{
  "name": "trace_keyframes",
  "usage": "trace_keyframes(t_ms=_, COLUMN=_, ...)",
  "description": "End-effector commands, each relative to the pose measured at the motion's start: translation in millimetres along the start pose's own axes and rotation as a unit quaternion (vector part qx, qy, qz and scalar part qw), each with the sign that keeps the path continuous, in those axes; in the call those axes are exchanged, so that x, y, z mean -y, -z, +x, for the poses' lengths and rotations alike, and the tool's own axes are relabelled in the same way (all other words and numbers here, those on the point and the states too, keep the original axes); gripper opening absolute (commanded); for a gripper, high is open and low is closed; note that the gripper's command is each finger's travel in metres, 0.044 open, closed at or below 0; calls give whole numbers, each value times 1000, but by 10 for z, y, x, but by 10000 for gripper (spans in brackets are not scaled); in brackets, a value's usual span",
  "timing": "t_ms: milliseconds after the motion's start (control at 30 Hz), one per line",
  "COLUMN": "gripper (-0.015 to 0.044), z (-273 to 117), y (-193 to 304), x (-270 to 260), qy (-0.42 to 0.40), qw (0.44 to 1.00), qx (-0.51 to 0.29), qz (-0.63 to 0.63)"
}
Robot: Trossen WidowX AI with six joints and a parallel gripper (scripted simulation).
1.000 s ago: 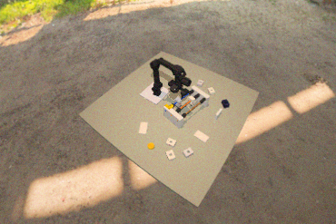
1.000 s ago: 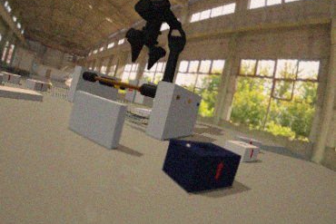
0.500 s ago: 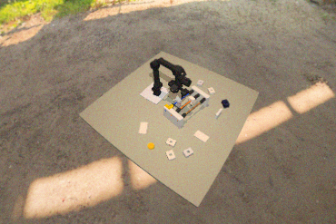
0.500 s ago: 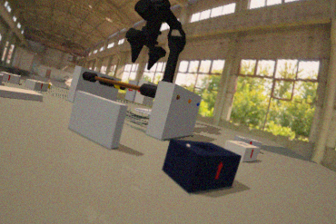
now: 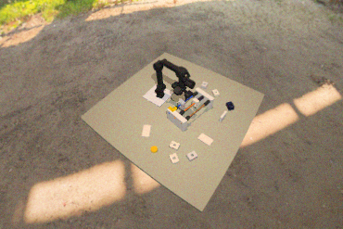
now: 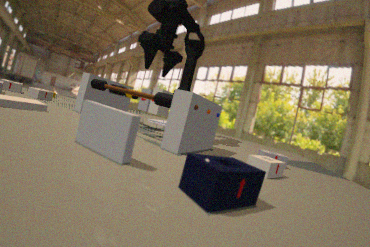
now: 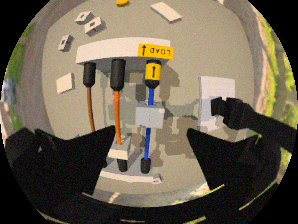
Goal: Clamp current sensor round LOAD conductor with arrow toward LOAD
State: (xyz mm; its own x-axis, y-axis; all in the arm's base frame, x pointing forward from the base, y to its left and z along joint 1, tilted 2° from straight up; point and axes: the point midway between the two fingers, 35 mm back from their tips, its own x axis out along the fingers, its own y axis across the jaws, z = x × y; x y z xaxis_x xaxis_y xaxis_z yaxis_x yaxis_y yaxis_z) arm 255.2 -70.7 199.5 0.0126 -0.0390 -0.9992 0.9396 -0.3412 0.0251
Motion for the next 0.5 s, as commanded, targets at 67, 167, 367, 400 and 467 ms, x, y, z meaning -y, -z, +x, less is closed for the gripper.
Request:
trace_keyframes(t_ms=67, gripper=440, z=27, y=-198, x=163, qy=-1, qw=994, qx=-44, qz=-102)
trace_keyframes(t_ms=167, gripper=440, z=48, y=-339, x=308, qy=-19, qw=978, qx=-81, qz=-190)
trace_keyframes(t_ms=367, gripper=440, z=80, y=-534, x=586, qy=-96, qw=920, qx=-128, qz=-358)
trace_keyframes(t_ms=400, gripper=440, z=85, y=-557, x=628, qy=-113, qw=907, qx=-131, qz=-384)
trace_keyframes(t_ms=467, gripper=440, z=93, y=-597, x=710, qy=-149, qw=878, qx=-131, qz=-435)
